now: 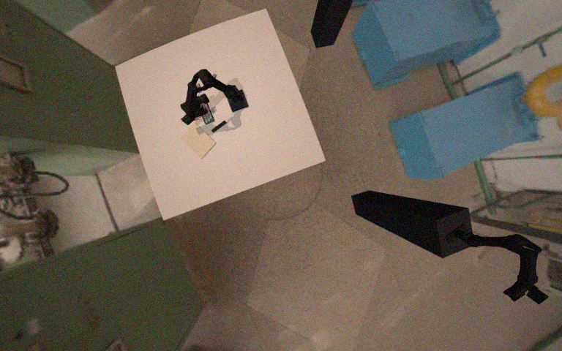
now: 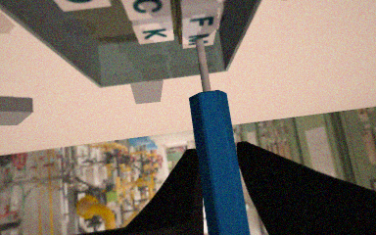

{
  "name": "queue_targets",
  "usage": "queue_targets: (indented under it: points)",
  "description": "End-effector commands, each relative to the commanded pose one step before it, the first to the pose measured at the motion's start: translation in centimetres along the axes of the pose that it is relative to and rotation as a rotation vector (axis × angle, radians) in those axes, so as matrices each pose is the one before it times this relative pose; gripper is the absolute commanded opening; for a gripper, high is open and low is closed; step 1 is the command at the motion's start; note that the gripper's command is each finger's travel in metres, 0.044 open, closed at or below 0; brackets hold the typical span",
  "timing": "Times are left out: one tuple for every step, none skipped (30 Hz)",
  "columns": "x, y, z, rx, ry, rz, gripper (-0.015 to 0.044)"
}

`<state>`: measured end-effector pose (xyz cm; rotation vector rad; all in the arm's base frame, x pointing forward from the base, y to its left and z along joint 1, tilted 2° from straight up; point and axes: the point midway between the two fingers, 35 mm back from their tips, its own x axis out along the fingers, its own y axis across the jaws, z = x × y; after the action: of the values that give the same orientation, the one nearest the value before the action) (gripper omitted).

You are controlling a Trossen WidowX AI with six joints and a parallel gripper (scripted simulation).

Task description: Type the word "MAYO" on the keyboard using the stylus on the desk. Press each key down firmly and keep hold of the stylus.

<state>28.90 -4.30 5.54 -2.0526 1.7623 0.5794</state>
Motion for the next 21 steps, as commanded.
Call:
queue_targets:
  points:
    - [0.154, 0.046, 0.211, 0.0, 0.00382, 0.00056, 0.0081]
    - [0.02, 0.0, 0.035, 0.0, 0.0, 0.0, 0.0081]
    - [-0.044, -0.001, -0.077, 0.0, 0.0, -0.00001, 0.0081]
    - [-0.044, 0.0, -0.077, 0.0, 0.0, -0.00001, 0.0081]
    - [0.0, 0.0, 0.0, 0.0, 0.0, 0.0, 0.0081]
    - [0.0, 0.0, 0.0, 0.0, 0.0, 0.0, 0.0081]
    - [0.0, 0.0, 0.0, 0.0, 0.0, 0.0, 0.0081]
    - [0.0, 0.0, 0.0, 0.0, 0.0, 0.0, 0.0081]
    - [0.0, 0.0, 0.0, 0.0, 0.0, 0.0, 0.0081]
    - [0.0, 0.0, 0.0, 0.0, 0.0, 0.0, 0.0081]
    - [-0.062, -0.009, -0.104, 0.0, 0.0, -0.00001, 0.0081]
    - [-0.109, -0.015, -0.185, 0.0, 0.0, -0.00002, 0.0081]
    - [-0.164, -0.019, -0.278, 0.0, 0.0, -0.00003, 0.0081]
    - [-0.188, -0.017, -0.32, 0.0, 0.0, -0.00003, 0.0081]
    - [-0.222, -0.013, -0.38, 0.0, 0.00001, -0.00003, 0.0081]
    - [-0.265, -0.006, -0.458, 0.0, 0.00001, -0.00003, 0.0081]
    - [-0.317, 0.006, -0.55, 0.0, 0.00002, -0.00002, 0.0081]
    - [-0.293, 0.019, -0.513, 0.0, 0.00002, -0.00001, 0.0081]
    - [-0.18, 0.019, -0.317, 0.0, 0.00001, -0.00001, 0.0081]
    - [-0.06, 0.007, -0.106, 0.0, 0.0, 0.0, 0.0081]
    - [0.0, 0.0, 0.0, 0.0, 0.0, 0.0, 0.0081]
